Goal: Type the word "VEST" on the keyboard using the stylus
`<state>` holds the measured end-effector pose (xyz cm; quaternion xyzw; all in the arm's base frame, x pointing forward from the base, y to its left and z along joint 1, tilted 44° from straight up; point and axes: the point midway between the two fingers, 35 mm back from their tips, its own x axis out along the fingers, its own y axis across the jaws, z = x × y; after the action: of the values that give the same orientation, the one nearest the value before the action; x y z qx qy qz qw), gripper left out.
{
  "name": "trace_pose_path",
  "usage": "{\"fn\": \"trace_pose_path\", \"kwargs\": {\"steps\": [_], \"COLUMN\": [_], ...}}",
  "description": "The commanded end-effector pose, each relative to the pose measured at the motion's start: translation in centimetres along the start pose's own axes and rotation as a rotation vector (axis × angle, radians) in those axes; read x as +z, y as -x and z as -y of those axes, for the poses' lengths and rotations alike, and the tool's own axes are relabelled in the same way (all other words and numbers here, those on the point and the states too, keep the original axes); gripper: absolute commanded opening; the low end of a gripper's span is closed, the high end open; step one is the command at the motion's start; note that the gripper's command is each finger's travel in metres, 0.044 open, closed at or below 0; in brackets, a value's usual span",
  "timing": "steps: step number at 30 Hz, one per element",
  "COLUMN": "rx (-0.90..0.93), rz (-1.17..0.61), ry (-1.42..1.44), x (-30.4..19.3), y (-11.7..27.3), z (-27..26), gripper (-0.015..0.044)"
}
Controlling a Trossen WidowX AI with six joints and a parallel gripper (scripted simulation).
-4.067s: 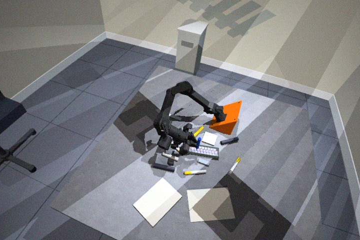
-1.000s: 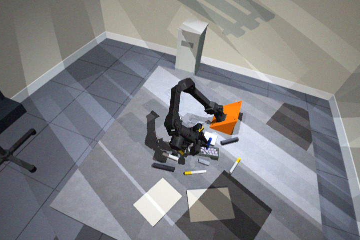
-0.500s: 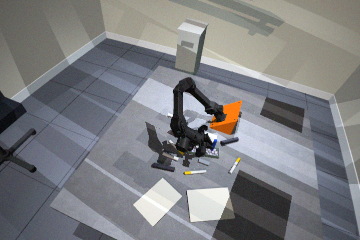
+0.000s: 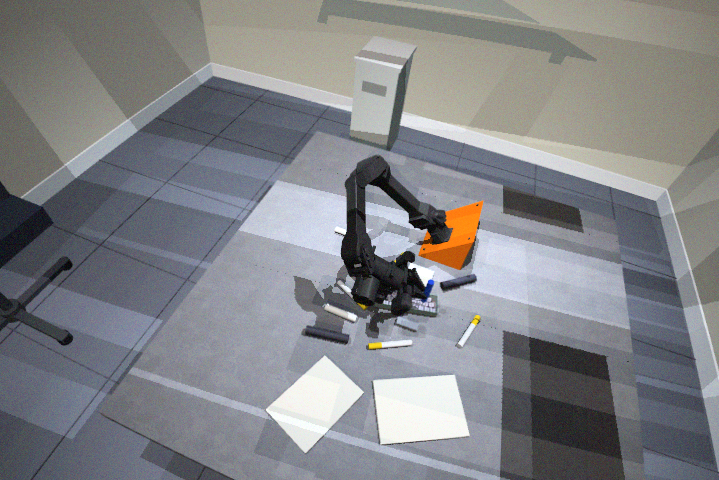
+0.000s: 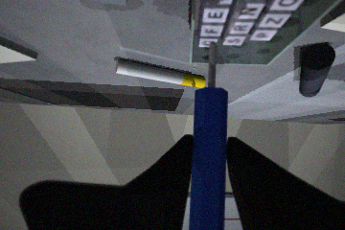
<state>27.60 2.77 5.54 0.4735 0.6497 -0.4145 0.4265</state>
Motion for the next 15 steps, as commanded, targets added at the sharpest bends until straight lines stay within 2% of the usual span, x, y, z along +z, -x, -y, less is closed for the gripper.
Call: {"fn": "trace_pose_path", "kwargs": {"steps": [1,15], "rx": [-0.002,-0.002], "rz": [0.002,0.003], "ry": [0.003,0.003], "x": [0.09,0.7], "y": [-0.19,-0.54], "z": [0.0,0.0], "gripper": [0.0081,0.0081]}}
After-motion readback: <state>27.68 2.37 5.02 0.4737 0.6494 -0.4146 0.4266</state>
